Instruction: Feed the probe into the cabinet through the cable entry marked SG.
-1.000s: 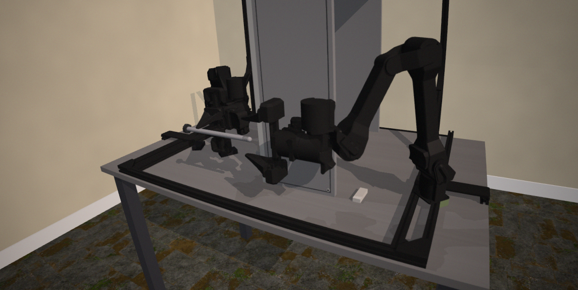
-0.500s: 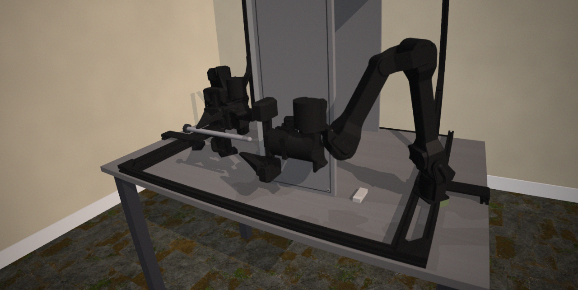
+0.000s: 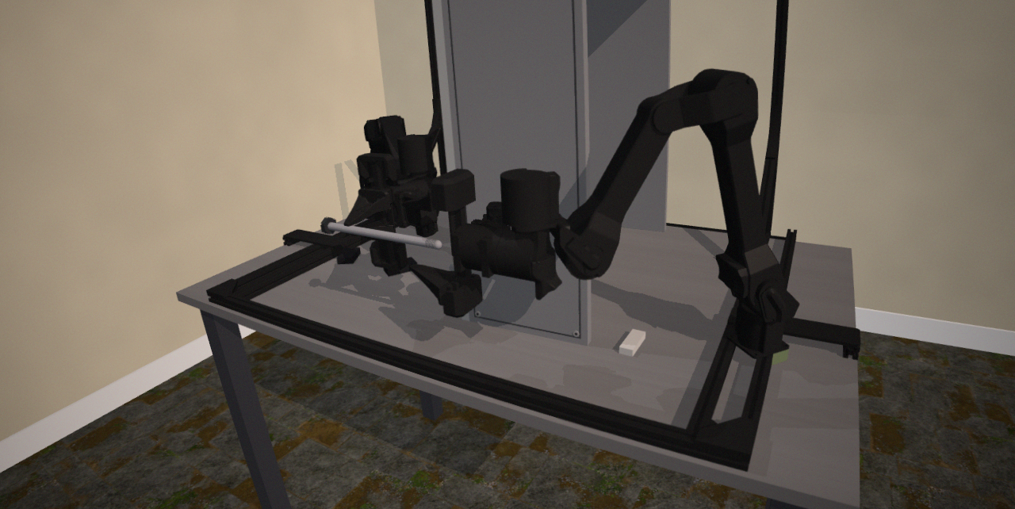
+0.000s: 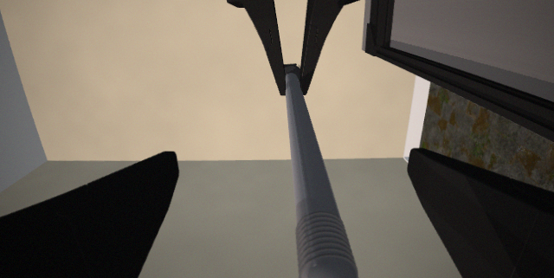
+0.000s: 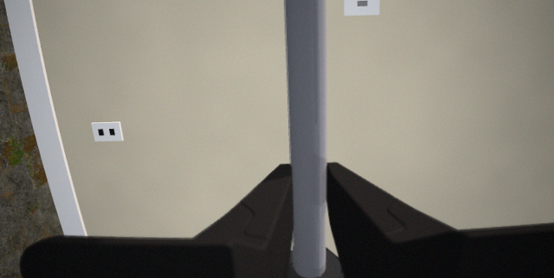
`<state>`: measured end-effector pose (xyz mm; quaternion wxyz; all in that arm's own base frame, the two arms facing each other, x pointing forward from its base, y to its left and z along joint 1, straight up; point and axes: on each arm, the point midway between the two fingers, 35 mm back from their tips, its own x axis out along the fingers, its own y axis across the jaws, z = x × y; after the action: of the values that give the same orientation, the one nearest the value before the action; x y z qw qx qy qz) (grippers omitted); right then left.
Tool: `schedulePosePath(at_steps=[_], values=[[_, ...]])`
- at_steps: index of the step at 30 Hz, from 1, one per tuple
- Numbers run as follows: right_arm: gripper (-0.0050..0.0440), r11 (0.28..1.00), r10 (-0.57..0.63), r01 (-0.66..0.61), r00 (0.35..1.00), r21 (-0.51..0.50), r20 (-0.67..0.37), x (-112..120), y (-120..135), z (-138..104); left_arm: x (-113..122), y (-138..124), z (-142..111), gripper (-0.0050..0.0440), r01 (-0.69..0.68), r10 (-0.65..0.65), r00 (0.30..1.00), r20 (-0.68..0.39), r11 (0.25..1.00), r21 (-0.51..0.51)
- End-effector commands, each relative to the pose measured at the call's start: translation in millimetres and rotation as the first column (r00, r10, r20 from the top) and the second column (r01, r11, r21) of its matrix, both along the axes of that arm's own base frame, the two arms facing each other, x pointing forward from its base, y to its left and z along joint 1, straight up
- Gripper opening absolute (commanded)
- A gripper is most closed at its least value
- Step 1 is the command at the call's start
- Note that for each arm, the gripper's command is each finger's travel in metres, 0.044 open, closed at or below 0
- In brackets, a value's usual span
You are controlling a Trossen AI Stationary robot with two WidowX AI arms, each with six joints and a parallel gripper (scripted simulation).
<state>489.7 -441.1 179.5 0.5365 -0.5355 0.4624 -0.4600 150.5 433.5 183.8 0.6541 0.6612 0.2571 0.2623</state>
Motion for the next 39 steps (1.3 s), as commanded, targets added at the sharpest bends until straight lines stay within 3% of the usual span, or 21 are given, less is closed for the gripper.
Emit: schedulePosePath(at_steps=[1,4,15,38,39], values=[[0.0,1.0,-0.004,0.004,1.0,-0.003,0.002,-0.4,0.0,1.4,2.8,4.1,-5.3,0.044,-0.001,0.001,1.0,-0.003,1.0,-0.012],[0.0,1.0,-0.004,0.004,1.0,-0.003,0.002,-0.4,0.0,1.4,4.2,5.4,-5.4,0.044,-0.001,0.001,1.0,-0.003,1.0,-0.012],[0.0,1.0,-0.004,0.004,1.0,-0.003,0.002,-0.4,0.0,1.4,4.2,5.4,-5.4,0.0176,-0.001,0.001,1.0,-0.003,1.0,-0.012],[0.0,1.0,-0.004,0.004,1.0,-0.003,0.002,-0.4,0.0,1.4,4.2,5.4,-5.4,0.0032,-0.001,0.001,1.0,-0.003,1.0,-0.012],[0.0024,1.0,-0.004,0.004,1.0,-0.003,0.002,-0.4,0.0,1.4,4.2,5.4,-5.4,0.0008,-0.001,0.001,1.0,-0.003,1.0,-0.012]])
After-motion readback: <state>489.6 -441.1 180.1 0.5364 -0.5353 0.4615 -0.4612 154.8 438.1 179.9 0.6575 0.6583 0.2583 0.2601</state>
